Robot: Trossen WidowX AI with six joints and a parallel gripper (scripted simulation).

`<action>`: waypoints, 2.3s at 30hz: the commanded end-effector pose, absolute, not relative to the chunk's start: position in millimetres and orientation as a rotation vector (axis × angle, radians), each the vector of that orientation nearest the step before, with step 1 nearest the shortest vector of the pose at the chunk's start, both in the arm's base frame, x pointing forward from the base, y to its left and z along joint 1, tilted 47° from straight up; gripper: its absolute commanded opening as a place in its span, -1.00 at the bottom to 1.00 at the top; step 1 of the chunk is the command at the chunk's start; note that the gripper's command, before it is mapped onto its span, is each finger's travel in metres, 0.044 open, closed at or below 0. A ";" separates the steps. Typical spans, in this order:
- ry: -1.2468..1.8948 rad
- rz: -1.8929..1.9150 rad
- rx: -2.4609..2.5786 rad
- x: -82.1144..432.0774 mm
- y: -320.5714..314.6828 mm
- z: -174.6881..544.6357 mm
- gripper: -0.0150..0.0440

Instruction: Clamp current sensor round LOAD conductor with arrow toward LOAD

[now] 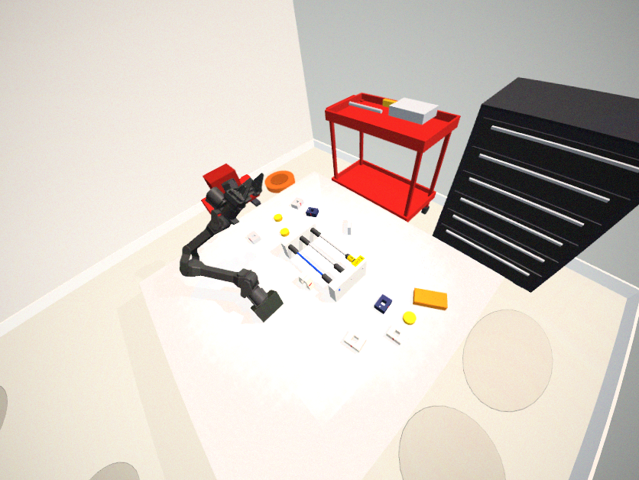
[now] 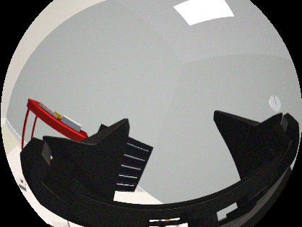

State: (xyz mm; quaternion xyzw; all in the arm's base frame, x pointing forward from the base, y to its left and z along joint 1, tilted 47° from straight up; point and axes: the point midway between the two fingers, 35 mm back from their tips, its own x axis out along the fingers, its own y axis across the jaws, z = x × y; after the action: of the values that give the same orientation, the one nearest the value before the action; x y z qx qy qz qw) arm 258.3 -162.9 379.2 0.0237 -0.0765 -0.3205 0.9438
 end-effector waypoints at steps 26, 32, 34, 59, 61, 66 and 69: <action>0.453 0.052 0.017 393.6 -34.8 230.5 1.00; 0.744 0.099 0.127 418.6 -65.0 162.2 1.00; 0.833 0.117 0.180 422.8 -75.3 138.8 1.00; 1.333 0.251 0.832 399.8 -141.3 -29.9 1.00; 1.333 0.251 0.832 399.8 -141.3 -29.9 1.00; 1.333 0.251 0.832 399.8 -141.3 -29.9 1.00; 1.333 0.251 0.832 399.8 -141.3 -29.9 1.00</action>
State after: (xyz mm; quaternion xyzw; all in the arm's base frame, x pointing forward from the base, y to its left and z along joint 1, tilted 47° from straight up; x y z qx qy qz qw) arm 400.2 -142.2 -28.7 0.3722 0.5980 0.1097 0.7013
